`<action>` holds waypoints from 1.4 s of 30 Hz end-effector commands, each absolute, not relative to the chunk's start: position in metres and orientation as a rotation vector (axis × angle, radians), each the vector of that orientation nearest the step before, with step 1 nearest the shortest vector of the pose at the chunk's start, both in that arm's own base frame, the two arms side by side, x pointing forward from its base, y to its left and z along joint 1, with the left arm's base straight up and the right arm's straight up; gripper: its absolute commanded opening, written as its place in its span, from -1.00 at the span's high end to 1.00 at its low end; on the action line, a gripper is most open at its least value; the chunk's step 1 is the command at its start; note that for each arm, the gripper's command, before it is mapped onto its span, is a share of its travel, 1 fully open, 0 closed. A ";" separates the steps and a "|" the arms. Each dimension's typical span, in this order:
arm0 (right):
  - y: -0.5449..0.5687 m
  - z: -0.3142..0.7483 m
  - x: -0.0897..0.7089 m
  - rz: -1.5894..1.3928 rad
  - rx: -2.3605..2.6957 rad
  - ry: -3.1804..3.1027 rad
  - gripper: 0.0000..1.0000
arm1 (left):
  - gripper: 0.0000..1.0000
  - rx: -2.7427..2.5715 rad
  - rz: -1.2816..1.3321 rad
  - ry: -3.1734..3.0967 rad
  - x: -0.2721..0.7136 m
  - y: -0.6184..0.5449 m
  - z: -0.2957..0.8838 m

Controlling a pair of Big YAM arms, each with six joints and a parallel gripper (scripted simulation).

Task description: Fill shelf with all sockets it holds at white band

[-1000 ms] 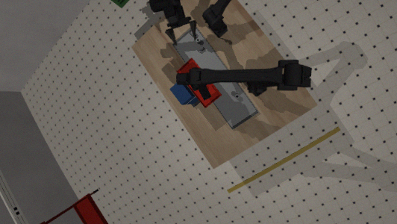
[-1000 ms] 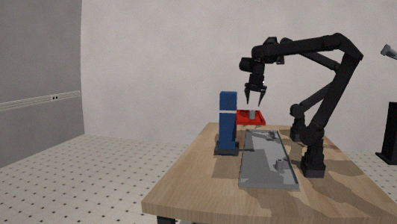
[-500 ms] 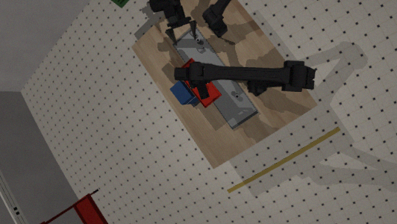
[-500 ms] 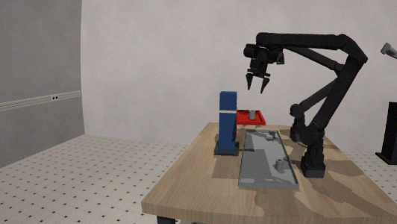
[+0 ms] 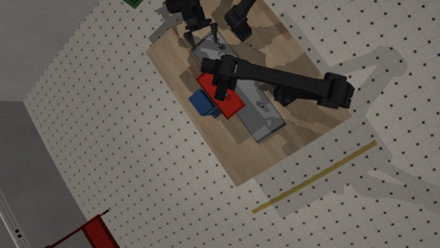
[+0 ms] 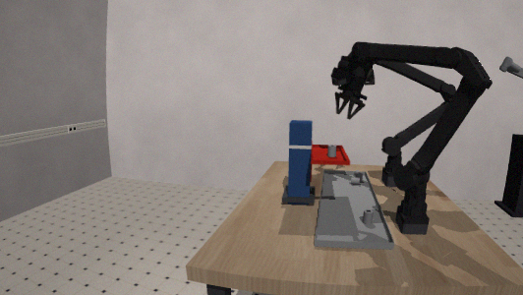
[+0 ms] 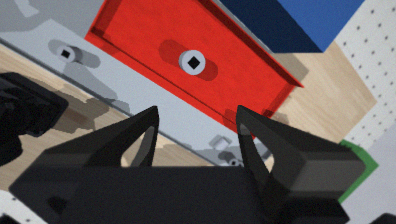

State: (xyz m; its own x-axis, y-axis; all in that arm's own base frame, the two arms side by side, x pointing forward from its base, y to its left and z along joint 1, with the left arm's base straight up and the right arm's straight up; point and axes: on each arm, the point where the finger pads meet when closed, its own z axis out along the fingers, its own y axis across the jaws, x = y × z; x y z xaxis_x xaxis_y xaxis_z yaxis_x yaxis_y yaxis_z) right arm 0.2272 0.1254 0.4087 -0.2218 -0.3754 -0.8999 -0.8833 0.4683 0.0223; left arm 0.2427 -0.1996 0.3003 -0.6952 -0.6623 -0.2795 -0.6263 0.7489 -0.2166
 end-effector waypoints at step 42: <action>0.121 0.447 0.233 0.633 -1.077 1.739 -1.00 | -0.30 1.173 -0.036 2.013 0.190 -0.216 0.358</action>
